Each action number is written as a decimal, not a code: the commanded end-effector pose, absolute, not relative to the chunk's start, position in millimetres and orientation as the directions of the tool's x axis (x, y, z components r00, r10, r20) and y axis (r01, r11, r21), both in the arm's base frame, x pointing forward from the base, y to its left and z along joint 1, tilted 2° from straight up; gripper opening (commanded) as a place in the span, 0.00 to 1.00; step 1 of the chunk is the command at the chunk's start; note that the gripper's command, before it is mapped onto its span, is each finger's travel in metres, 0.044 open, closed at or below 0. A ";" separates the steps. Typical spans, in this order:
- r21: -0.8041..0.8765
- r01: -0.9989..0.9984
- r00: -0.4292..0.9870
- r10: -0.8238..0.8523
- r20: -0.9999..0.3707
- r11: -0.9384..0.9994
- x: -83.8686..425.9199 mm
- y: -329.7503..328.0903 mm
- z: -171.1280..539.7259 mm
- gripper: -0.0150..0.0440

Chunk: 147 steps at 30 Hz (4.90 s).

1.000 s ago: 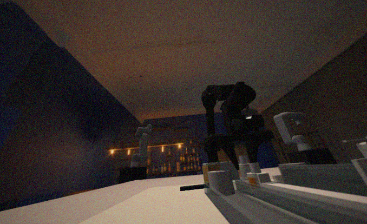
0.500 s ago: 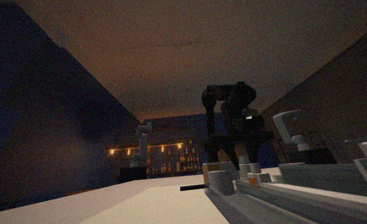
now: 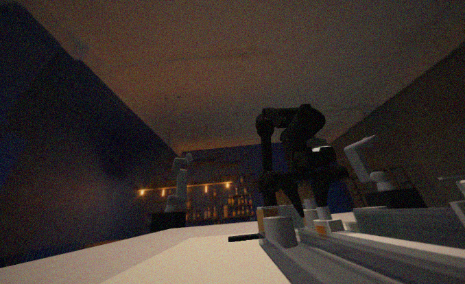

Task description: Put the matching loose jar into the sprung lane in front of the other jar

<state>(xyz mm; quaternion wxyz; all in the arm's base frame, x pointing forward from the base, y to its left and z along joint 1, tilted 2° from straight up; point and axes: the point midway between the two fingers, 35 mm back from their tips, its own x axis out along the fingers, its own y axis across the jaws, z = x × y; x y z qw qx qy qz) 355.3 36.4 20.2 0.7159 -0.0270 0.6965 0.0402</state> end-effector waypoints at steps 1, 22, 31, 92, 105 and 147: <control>0.022 -0.096 0.049 0.027 -0.998 0.995 360.7 37.8 19.3 0.25; 0.022 -0.096 0.049 0.027 -0.998 0.995 360.1 37.9 12.9 0.25; 0.022 -0.096 0.049 0.027 -0.998 0.995 359.7 37.9 10.1 0.25; 0.022 -0.096 0.048 0.027 -0.998 0.995 353.0 37.5 1.1 0.25; 0.022 -0.096 0.048 0.027 -0.998 0.995 350.8 37.3 1.0 0.25; 0.022 -0.096 0.048 0.027 -0.998 0.995 346.8 35.7 3.8 0.78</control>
